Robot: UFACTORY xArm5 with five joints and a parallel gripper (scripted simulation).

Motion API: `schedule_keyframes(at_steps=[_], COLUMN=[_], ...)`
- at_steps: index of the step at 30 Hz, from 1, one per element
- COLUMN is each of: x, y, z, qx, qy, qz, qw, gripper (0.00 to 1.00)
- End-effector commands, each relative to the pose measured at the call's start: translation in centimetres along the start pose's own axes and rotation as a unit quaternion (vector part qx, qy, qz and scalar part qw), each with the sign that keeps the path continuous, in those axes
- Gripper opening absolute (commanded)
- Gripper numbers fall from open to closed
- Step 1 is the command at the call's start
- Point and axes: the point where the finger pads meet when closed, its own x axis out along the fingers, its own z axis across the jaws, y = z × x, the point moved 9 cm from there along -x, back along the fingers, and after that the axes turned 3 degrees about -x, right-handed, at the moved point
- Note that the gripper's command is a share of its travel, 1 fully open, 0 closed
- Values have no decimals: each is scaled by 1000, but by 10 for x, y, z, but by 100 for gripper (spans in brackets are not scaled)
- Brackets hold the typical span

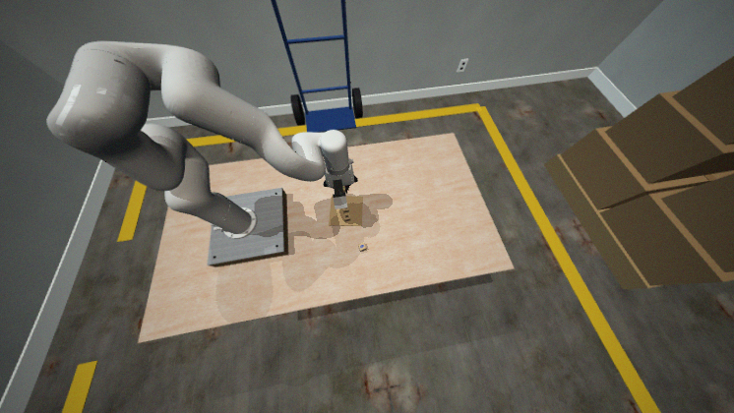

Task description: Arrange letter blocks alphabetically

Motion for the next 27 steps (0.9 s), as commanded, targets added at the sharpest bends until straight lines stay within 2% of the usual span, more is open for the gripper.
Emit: schedule_keyframes(at_steps=[1, 10, 23, 25, 27], x=[-1, 11, 71, 71, 79], y=[0, -1, 1, 1, 1], z=[-1, -1, -1, -1, -1], qx=[0, 0, 0, 0, 0], qy=[2, 2, 2, 2, 2], qz=[0, 0, 0, 0, 0], qw=[1000, 1000, 1000, 1000, 1000], gripper=[21, 21, 21, 21, 21])
